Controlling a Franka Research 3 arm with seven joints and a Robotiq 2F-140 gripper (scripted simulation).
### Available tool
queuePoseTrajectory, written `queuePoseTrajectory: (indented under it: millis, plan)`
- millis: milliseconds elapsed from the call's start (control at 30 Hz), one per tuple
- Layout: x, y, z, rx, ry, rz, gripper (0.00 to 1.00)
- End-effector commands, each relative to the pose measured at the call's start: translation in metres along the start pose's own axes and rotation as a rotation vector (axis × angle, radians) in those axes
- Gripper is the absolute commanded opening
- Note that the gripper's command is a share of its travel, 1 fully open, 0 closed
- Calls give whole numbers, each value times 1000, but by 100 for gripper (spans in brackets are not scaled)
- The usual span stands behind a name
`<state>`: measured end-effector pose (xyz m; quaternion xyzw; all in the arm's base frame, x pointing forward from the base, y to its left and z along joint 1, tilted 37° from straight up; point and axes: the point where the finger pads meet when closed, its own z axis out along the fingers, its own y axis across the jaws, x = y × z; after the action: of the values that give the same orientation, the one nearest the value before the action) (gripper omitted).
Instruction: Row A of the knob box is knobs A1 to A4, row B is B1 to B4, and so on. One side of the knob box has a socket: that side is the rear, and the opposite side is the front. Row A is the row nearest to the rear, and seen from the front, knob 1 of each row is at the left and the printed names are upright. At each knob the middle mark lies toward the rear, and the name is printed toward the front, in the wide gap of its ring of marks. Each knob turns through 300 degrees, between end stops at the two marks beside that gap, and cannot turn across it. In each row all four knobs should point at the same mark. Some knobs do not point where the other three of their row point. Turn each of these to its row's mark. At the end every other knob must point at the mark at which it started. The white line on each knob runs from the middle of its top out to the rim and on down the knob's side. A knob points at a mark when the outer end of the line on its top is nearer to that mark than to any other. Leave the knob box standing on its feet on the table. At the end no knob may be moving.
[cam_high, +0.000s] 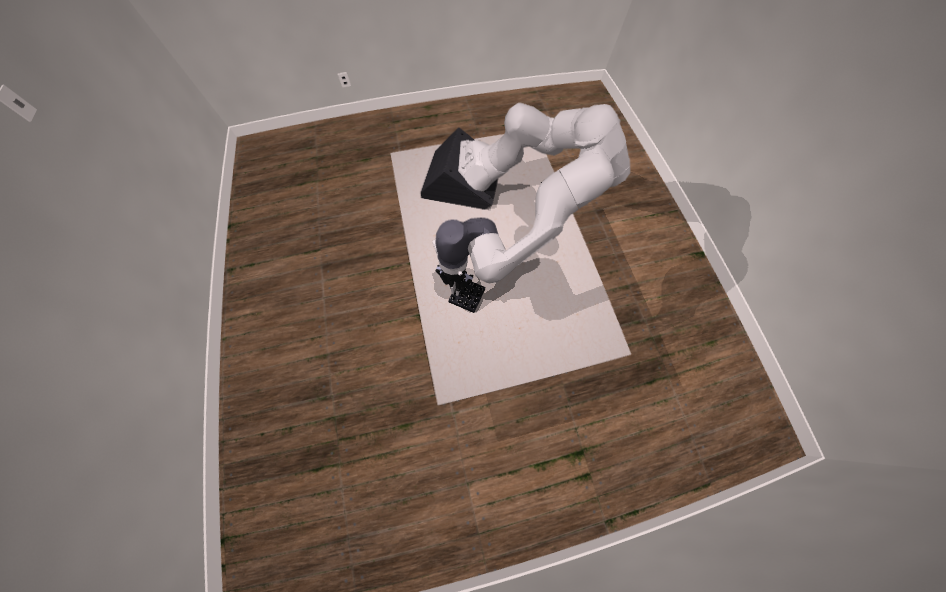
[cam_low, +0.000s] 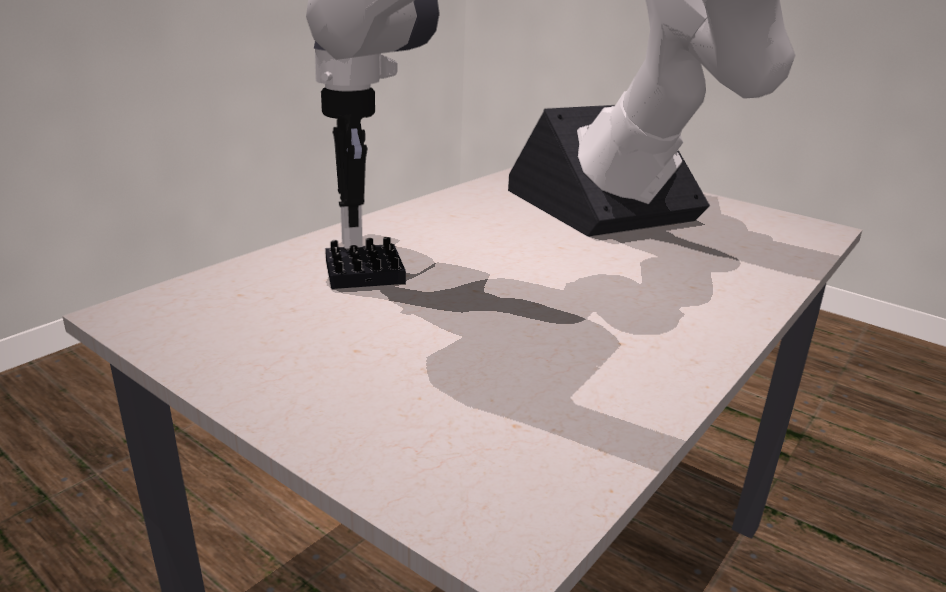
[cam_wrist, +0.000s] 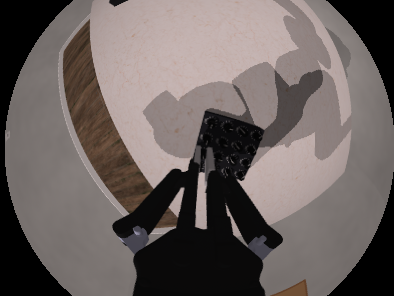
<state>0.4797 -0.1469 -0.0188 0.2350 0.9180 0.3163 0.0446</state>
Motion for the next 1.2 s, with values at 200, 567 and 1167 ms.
queuePoseTrajectory:
  millis: [200, 567, 1167]
  plan:
    - [-1, 0, 1, 3, 2, 126, 5]
    - [-1, 0, 1, 3, 2, 133, 5]
    - [-1, 0, 1, 3, 2, 133, 12]
